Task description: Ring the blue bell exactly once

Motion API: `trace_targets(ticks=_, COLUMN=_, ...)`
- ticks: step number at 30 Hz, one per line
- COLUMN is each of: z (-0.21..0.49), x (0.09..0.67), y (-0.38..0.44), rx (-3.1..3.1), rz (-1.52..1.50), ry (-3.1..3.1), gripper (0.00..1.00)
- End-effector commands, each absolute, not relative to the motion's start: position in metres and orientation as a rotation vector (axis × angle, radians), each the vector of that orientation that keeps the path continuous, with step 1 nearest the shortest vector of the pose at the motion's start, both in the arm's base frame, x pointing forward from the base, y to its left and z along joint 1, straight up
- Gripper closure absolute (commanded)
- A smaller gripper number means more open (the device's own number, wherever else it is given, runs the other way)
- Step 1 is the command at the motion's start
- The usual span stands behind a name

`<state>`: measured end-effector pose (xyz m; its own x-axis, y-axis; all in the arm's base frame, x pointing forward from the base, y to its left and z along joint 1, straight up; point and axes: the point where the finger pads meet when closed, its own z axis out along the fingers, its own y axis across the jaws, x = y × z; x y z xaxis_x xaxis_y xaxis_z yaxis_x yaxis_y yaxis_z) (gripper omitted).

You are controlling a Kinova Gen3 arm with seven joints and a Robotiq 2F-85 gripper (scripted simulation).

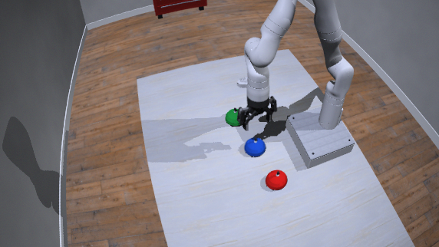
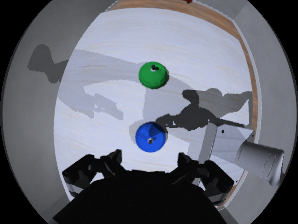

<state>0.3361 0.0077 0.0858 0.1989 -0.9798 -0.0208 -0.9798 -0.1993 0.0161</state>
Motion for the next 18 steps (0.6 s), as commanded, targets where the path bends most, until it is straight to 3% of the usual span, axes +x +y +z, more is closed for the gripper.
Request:
trace_targets(ticks=1, z=0.0901, x=0.337, y=0.0047, rx=-2.431, rz=0.017, ry=1.982, gripper=0.0)
trace_targets(ticks=9, z=0.0905, x=0.3371, y=0.0027, rx=-2.432, rz=0.01, ry=1.982, gripper=0.0)
trace_targets(ticks=10, z=0.0905, x=0.3371, y=0.0027, rx=-2.432, rz=0.01, ry=1.982, gripper=1.0)
trace_targets(ticks=18, z=0.0905, x=0.3371, y=0.0027, rx=-2.432, rz=0.01, ry=1.982, gripper=1.0)
